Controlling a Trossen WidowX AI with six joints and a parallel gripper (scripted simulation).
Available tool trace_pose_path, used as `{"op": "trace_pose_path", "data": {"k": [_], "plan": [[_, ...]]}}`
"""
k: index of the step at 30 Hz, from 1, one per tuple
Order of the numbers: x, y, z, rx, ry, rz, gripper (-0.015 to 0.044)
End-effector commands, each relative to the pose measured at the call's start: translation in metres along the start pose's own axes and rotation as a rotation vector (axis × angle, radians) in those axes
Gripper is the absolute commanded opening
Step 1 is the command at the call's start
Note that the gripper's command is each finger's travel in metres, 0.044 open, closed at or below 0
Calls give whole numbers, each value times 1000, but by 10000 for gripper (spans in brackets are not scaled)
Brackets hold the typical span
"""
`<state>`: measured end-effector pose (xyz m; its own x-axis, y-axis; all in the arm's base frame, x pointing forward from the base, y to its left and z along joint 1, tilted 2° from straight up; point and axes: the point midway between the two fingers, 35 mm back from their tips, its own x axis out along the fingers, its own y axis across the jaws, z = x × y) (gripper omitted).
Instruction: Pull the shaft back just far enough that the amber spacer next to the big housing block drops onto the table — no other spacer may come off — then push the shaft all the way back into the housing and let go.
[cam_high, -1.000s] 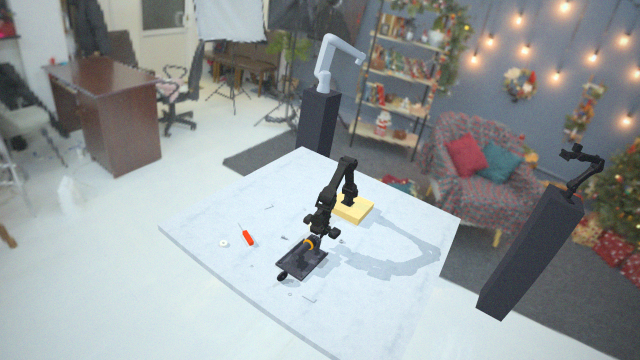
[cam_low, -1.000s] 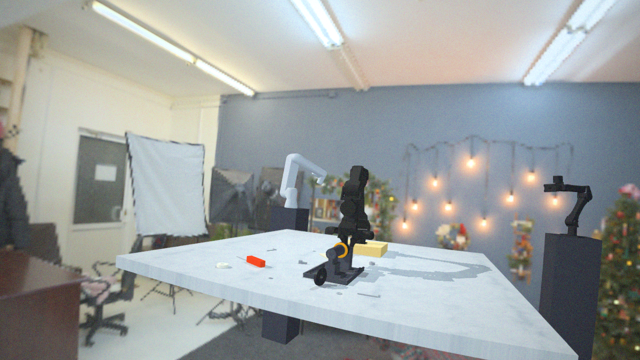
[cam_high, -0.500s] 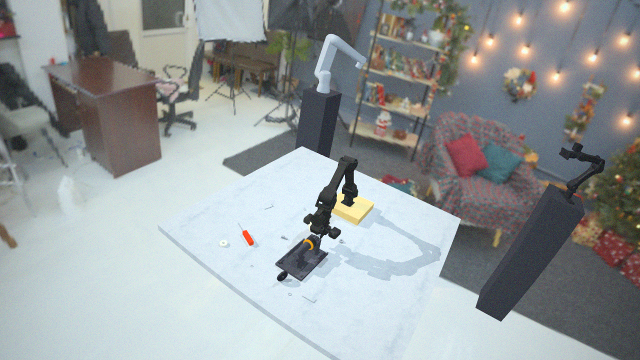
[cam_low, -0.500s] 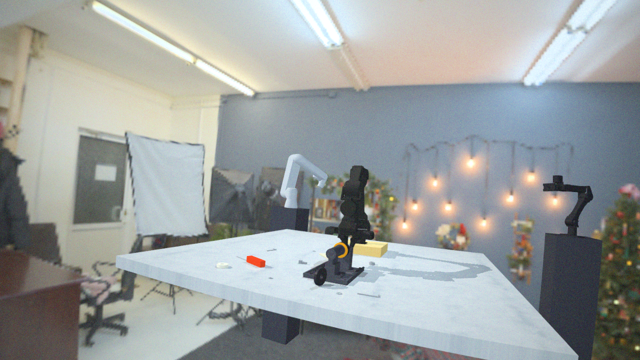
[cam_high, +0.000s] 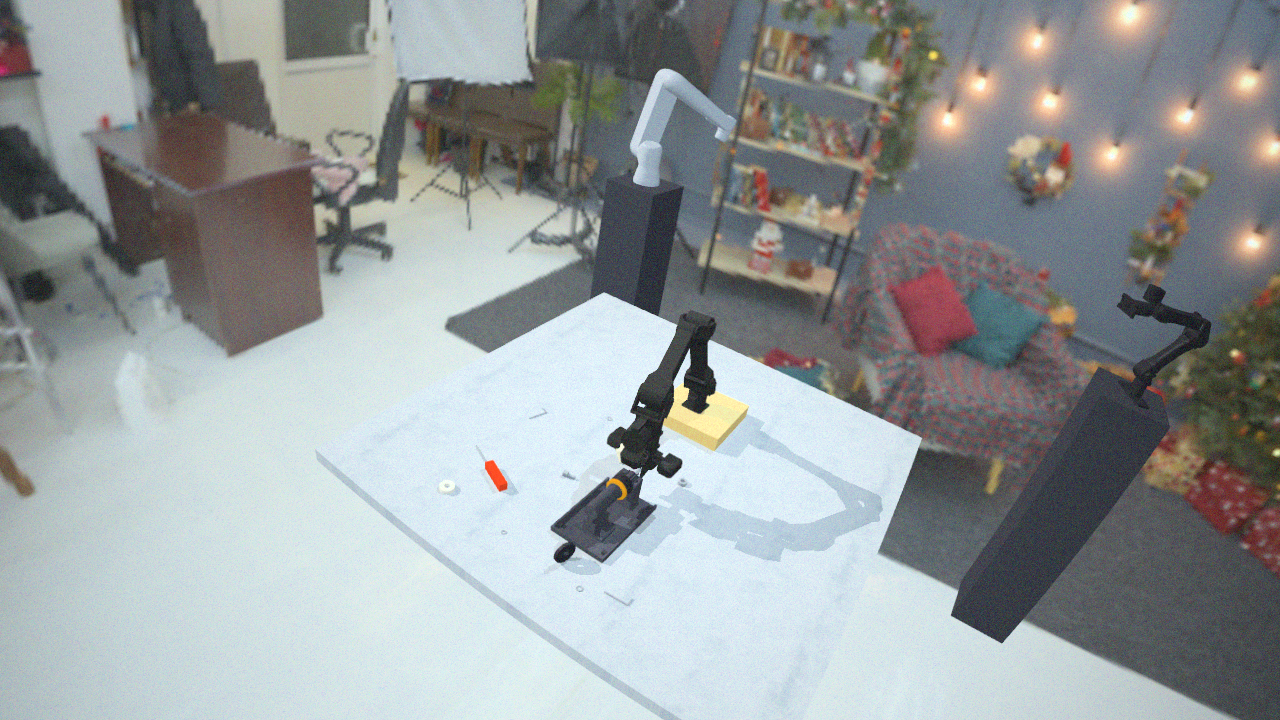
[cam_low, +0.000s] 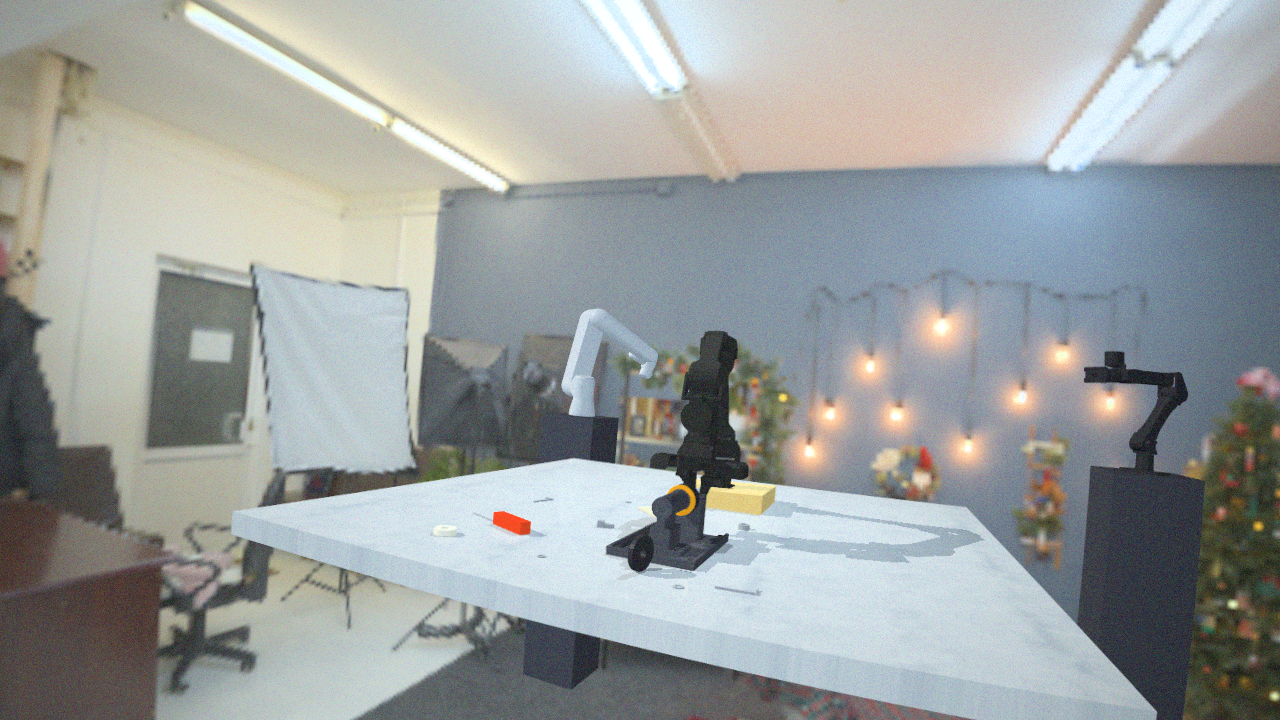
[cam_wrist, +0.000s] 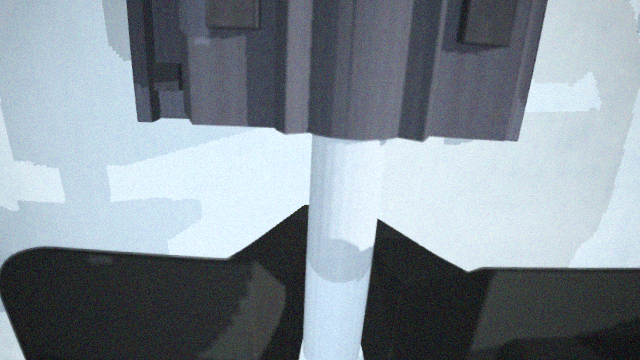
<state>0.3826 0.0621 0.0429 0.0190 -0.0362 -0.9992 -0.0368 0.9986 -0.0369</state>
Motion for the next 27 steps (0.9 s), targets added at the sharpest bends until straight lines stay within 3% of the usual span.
{"op": "trace_pose_path", "data": {"k": [1, 27], "plan": [[0, 0, -1, 2, 2, 1, 0], [0, 0, -3, 2, 3, 1, 0]]}}
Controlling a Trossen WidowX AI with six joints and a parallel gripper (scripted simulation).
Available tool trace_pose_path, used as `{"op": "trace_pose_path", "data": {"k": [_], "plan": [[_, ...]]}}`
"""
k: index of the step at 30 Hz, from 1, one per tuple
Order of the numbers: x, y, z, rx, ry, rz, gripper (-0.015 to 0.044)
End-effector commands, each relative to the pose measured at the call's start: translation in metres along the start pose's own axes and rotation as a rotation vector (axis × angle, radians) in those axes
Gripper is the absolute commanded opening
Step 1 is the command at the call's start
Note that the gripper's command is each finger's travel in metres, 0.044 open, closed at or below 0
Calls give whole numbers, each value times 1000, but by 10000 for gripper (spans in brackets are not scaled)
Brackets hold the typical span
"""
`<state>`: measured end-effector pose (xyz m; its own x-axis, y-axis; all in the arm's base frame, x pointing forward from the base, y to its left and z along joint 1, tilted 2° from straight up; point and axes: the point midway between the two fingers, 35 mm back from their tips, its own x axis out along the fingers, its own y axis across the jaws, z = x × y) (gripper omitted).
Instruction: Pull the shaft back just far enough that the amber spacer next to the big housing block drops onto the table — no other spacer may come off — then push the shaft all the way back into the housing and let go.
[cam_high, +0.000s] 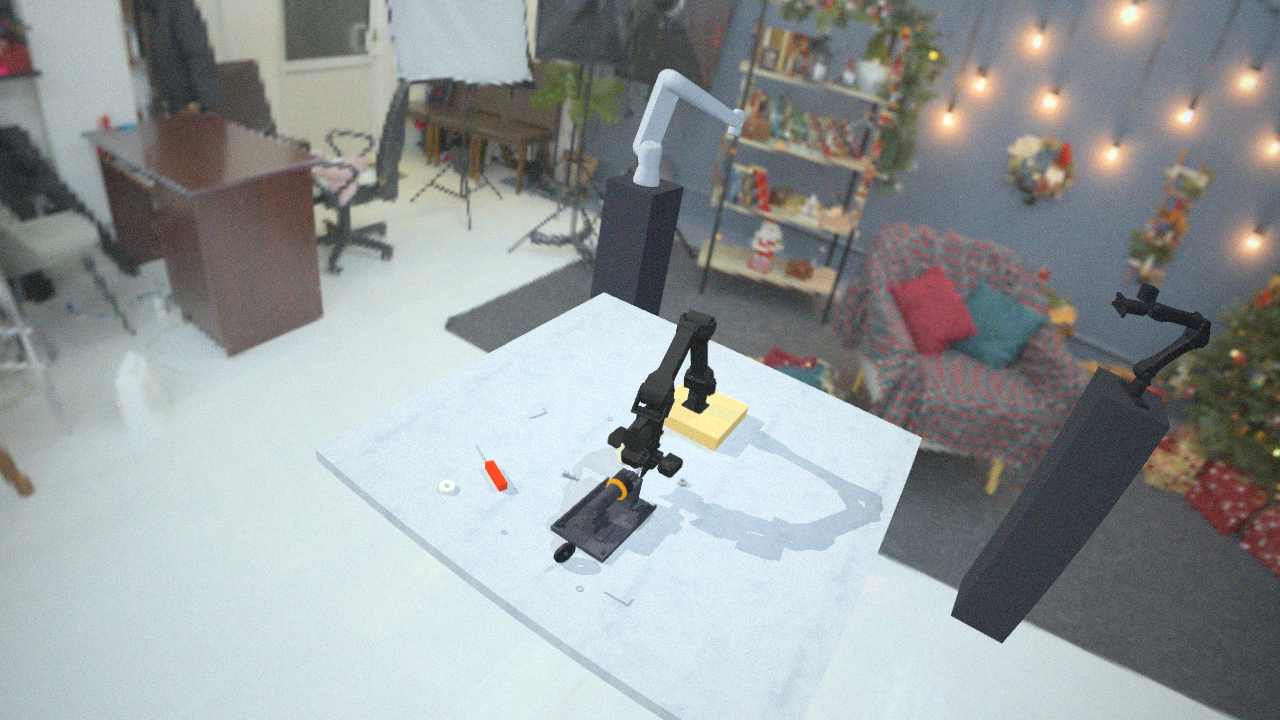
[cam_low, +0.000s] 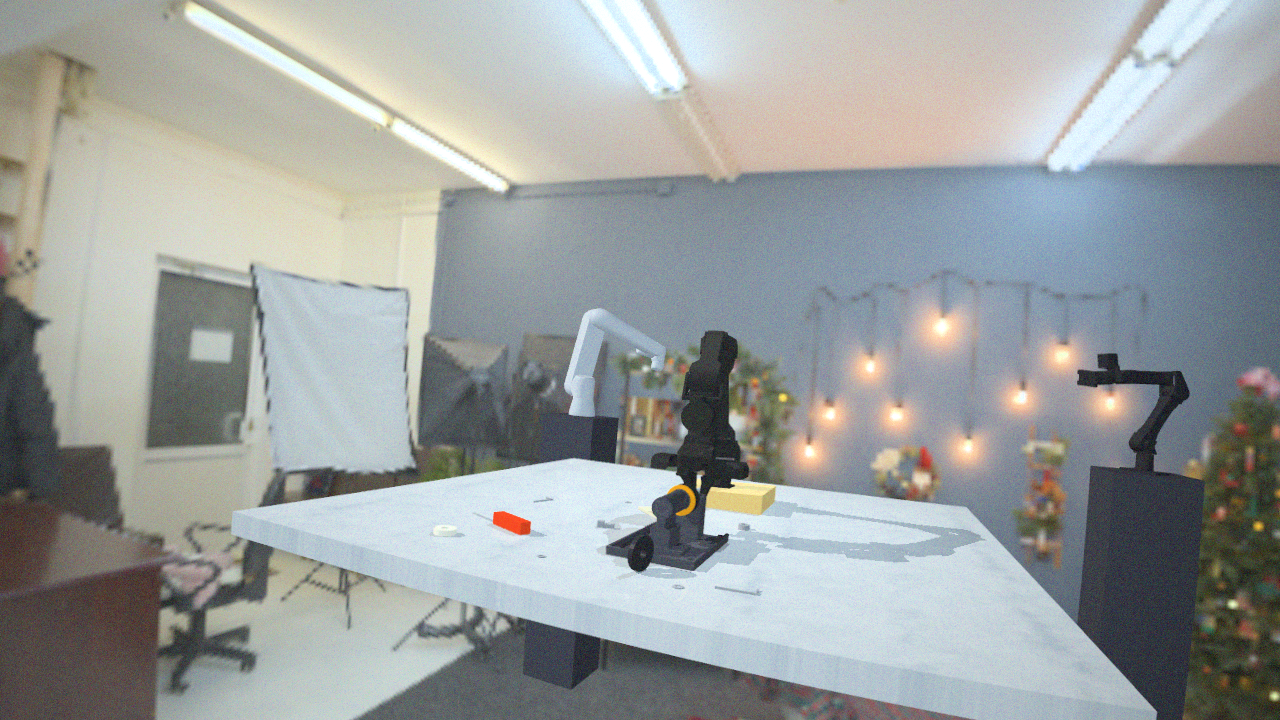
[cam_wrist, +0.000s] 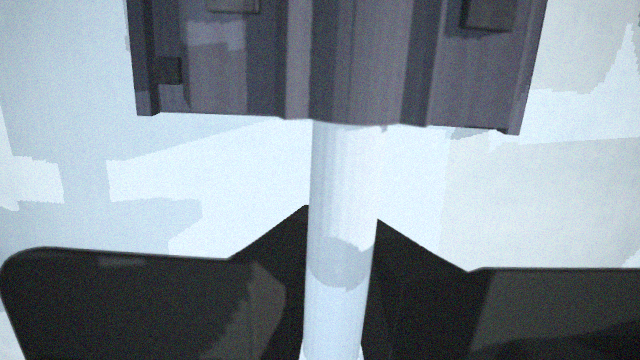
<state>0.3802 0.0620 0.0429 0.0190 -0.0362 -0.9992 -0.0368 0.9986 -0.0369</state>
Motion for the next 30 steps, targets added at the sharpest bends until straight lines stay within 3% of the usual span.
{"op": "trace_pose_path", "data": {"k": [1, 30], "plan": [[0, 0, -1, 2, 3, 1, 0], [0, 0, -4, 2, 3, 1, 0]]}}
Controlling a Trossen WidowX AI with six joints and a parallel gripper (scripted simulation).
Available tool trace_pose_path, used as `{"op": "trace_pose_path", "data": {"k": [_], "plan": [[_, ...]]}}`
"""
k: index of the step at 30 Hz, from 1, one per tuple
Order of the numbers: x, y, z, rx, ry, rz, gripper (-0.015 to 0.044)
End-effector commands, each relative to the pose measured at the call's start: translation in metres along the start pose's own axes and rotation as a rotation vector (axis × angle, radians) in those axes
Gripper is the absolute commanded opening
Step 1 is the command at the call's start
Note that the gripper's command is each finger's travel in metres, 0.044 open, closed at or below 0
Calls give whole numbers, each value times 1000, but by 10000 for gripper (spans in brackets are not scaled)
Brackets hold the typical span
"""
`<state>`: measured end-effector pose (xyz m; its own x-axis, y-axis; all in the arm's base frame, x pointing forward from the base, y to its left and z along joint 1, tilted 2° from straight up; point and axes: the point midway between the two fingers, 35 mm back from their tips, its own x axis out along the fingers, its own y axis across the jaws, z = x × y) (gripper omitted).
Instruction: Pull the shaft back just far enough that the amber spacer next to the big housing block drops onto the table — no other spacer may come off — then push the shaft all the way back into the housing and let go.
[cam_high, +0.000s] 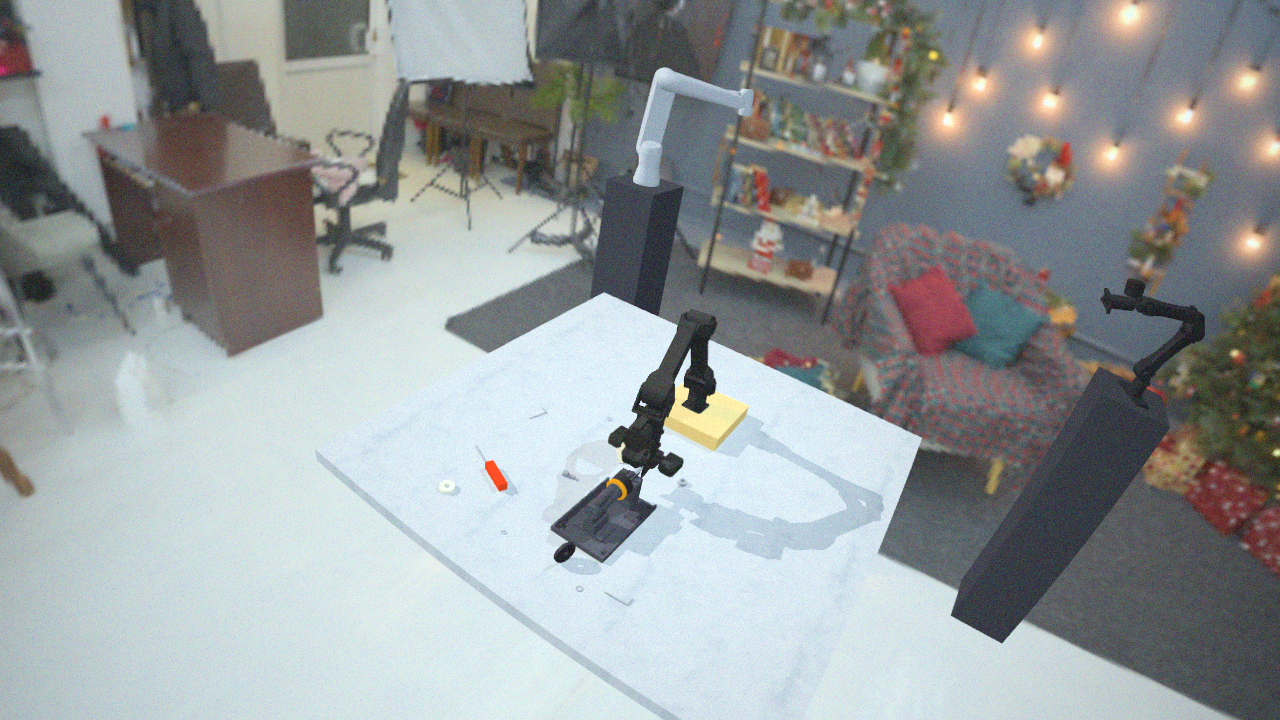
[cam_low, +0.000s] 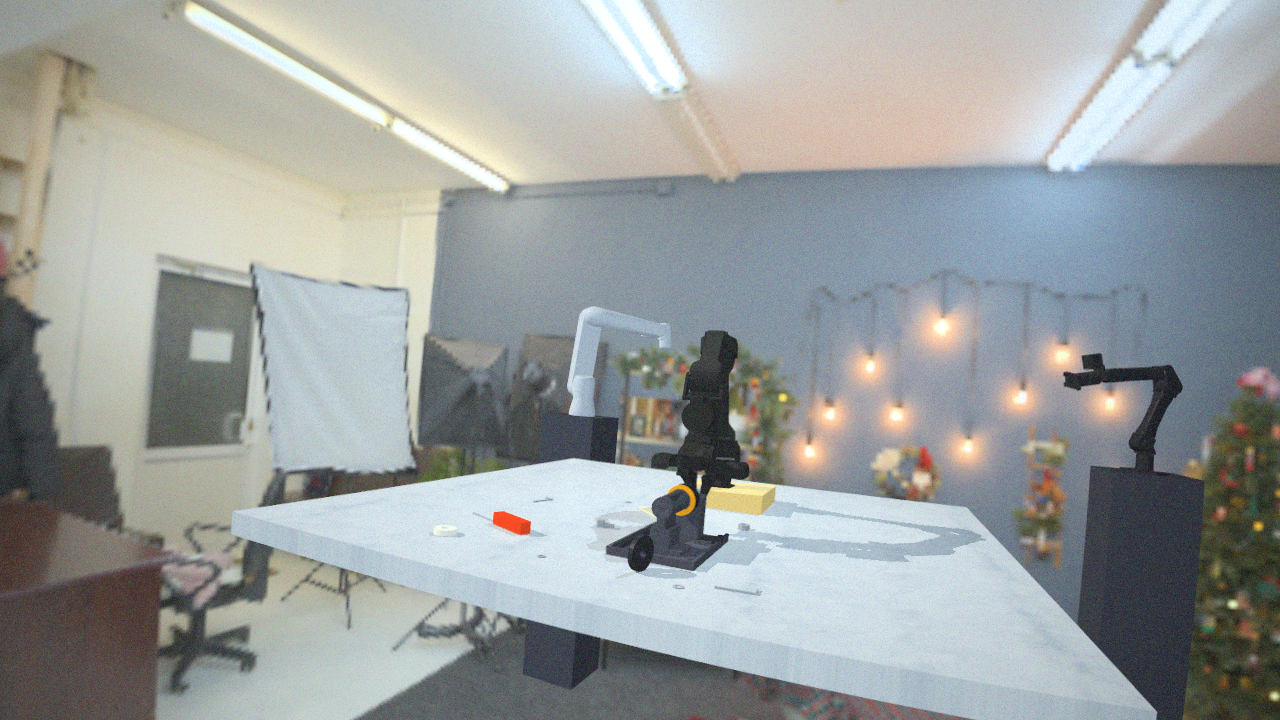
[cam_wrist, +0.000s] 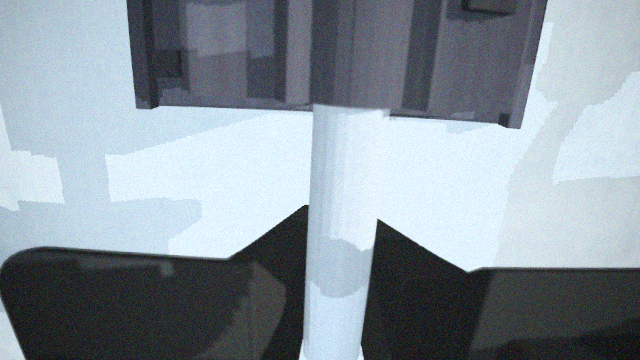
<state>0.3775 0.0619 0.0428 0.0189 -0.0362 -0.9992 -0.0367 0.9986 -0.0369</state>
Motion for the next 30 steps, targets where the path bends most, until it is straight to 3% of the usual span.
{"op": "trace_pose_path", "data": {"k": [1, 30], "plan": [[0, 0, -1, 2, 3, 1, 0], [0, 0, -4, 2, 3, 1, 0]]}}
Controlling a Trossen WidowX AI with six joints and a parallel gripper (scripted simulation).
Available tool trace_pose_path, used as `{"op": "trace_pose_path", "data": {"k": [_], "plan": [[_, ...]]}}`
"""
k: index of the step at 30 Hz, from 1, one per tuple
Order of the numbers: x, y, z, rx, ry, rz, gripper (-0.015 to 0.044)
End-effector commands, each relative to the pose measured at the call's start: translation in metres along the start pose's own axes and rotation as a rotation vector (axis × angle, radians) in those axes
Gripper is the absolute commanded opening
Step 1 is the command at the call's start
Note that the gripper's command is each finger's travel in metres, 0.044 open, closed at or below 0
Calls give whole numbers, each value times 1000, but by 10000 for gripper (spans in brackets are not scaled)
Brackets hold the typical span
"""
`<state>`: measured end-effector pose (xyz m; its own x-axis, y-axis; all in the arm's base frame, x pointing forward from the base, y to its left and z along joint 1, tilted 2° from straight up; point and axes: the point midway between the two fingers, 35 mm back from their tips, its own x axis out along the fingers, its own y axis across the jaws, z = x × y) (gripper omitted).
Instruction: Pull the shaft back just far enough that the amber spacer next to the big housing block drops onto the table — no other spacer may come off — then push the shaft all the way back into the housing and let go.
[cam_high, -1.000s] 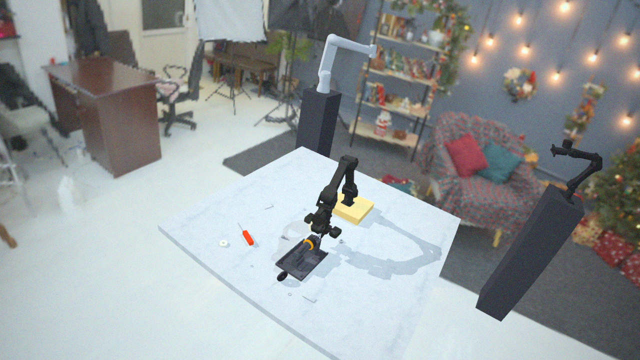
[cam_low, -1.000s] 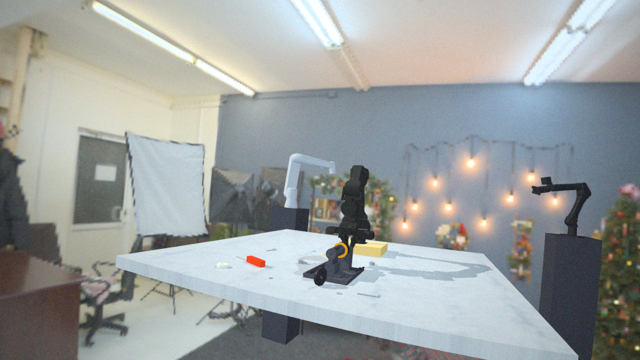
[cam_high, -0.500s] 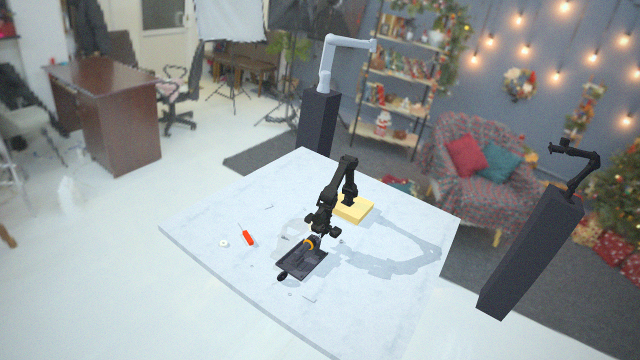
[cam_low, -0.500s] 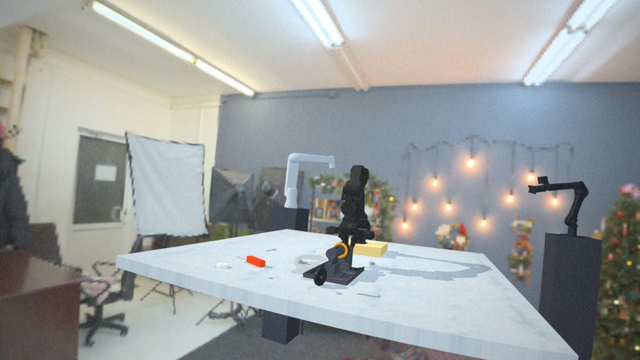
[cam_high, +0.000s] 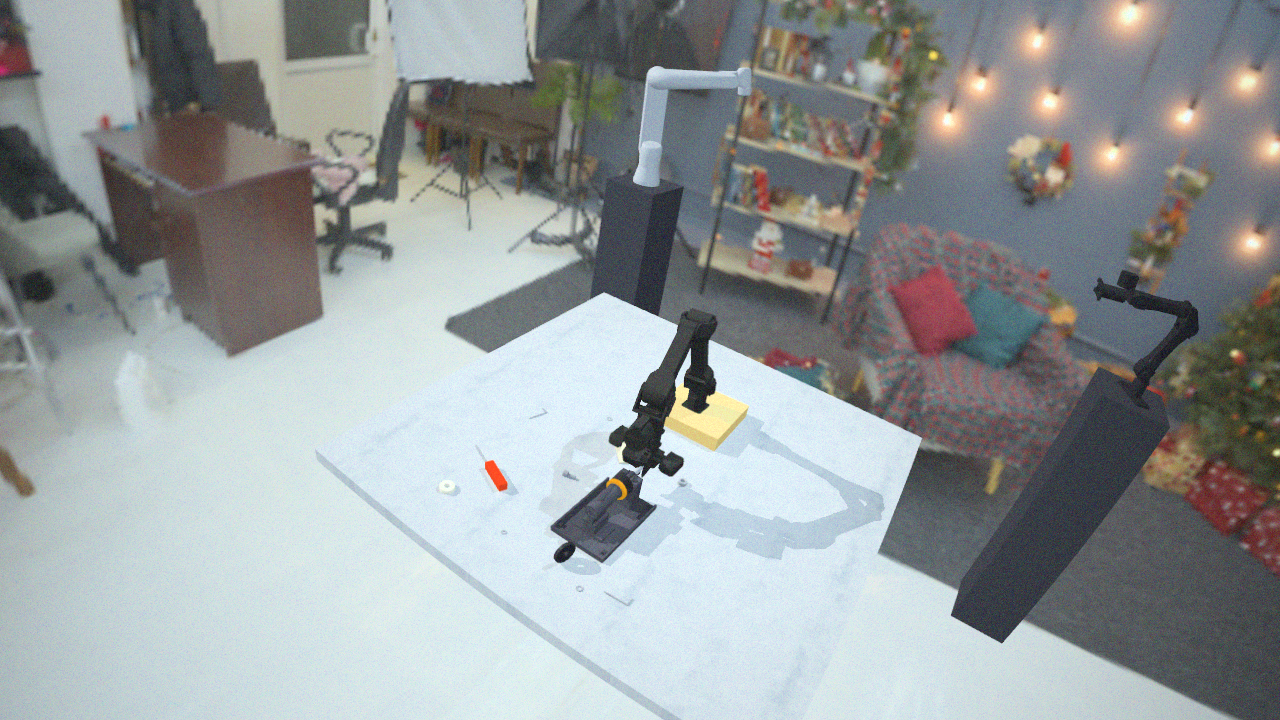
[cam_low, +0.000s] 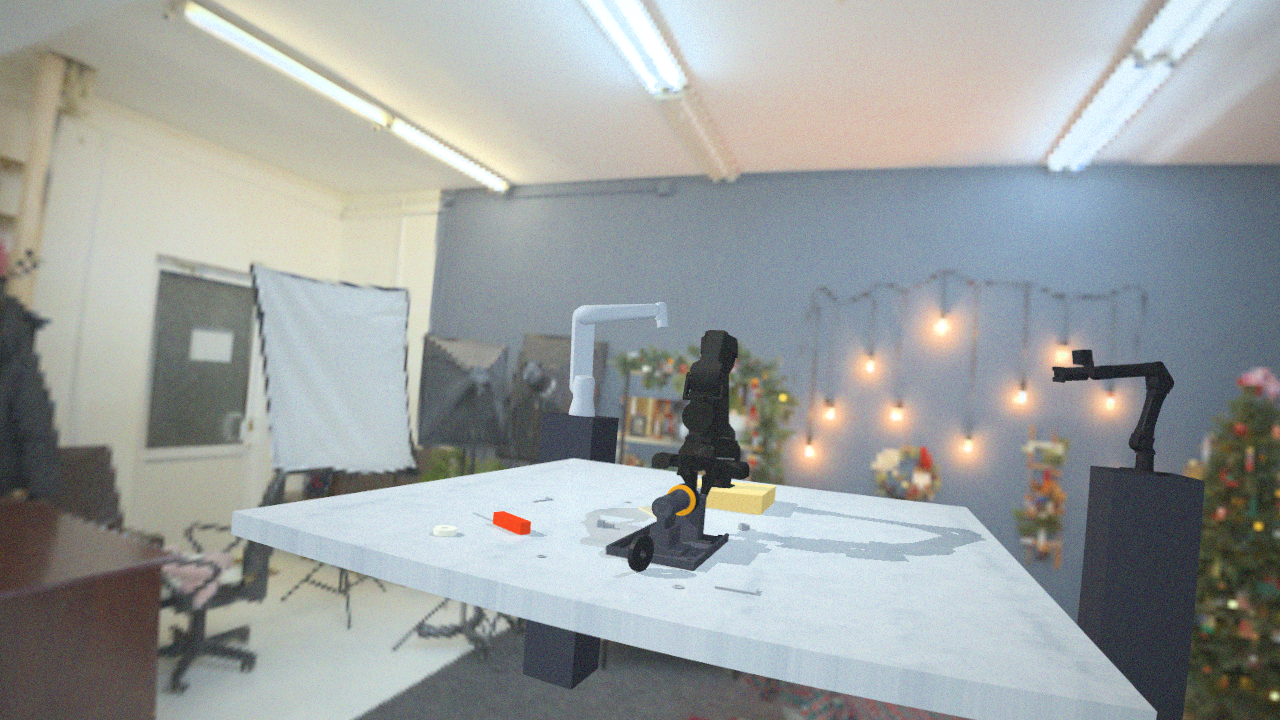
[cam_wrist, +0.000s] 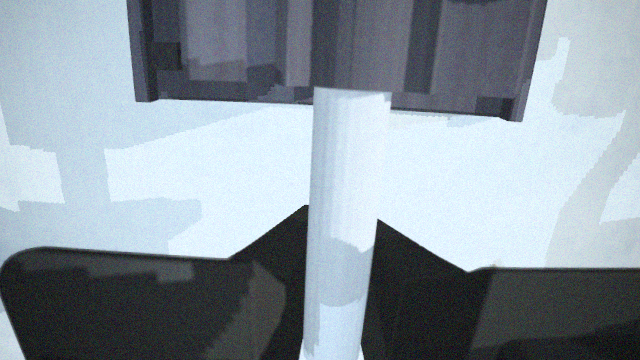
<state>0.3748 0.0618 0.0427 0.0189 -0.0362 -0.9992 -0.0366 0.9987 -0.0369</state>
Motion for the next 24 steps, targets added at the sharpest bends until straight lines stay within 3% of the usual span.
{"op": "trace_pose_path", "data": {"k": [1, 24], "plan": [[0, 0, -1, 2, 3, 1, 0], [0, 0, -3, 2, 3, 1, 0]]}}
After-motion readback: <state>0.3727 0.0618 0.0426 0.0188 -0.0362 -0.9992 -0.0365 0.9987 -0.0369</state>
